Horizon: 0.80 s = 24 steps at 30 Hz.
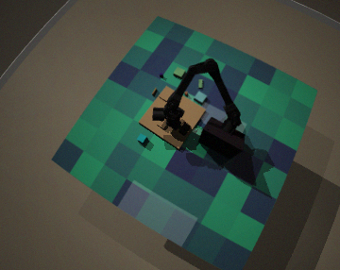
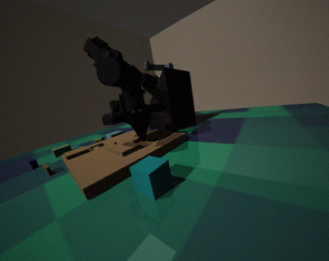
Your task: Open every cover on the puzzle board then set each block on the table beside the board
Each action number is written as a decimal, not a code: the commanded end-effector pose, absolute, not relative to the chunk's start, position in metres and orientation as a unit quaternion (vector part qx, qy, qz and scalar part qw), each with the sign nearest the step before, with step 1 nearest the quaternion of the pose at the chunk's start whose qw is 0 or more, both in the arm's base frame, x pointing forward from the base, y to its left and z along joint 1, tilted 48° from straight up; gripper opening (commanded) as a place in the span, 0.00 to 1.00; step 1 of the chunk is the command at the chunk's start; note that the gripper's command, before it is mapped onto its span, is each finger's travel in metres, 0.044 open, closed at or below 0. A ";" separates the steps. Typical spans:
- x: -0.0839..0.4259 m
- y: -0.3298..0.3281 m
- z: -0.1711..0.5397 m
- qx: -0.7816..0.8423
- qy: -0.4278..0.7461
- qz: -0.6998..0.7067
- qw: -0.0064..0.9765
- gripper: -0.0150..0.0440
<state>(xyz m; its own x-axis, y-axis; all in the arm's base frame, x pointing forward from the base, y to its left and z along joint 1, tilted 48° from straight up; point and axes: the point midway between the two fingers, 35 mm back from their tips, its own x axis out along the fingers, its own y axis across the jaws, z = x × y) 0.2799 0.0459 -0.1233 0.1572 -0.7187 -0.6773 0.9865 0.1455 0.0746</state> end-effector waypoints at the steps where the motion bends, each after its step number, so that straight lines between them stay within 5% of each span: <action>1: 0.282 0.043 -0.119 0.264 0.252 -0.596 0.715 0.25; 24: 0.284 0.027 -0.102 0.264 0.252 -0.596 0.715 0.25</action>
